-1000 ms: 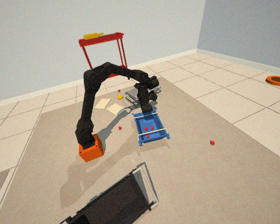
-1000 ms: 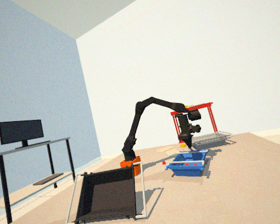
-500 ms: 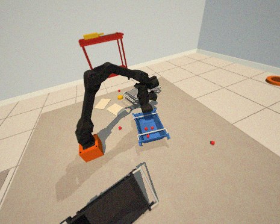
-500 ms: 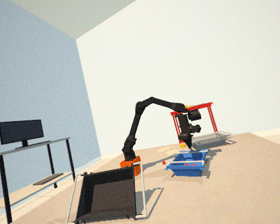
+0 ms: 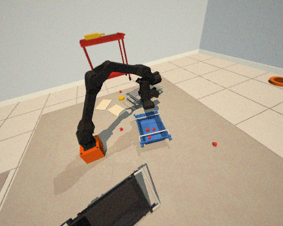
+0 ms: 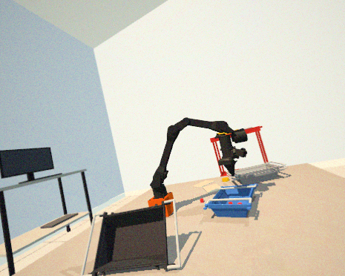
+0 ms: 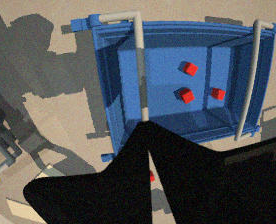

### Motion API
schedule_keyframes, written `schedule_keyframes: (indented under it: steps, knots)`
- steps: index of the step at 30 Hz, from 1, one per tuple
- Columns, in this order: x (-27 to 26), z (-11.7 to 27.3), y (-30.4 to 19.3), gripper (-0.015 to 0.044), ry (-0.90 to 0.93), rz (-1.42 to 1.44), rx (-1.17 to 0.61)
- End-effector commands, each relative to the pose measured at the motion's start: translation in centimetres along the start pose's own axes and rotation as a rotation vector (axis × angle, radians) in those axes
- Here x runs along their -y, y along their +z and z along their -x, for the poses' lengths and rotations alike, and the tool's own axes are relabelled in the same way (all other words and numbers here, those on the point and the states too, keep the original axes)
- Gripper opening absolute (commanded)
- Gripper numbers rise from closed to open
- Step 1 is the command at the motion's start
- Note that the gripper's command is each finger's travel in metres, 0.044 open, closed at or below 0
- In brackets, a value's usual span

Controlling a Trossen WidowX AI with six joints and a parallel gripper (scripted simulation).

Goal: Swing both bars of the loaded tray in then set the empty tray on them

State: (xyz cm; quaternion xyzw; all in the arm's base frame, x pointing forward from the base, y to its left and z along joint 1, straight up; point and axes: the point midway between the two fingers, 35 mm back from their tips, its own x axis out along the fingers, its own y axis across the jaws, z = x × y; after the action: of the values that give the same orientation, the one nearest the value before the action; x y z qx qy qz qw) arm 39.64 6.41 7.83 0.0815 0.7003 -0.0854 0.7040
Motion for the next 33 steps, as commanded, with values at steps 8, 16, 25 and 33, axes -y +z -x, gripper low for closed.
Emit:
schedule_keyframes:
  steps: [8, 16, 25, 33]
  knots:
    - [1.3, 8.2, 0.3, 0.0000, 0.011, 0.008, 0.030]
    - [16.1, 8.3, 1.6, 0.0000, -0.003, 0.100, 0.030]
    - [31.5, 8.3, -3.6, 0.0000, -0.018, 0.204, 0.023]
    - [41.8, 8.3, -13.1, 0.0000, -0.027, 0.297, 0.011]
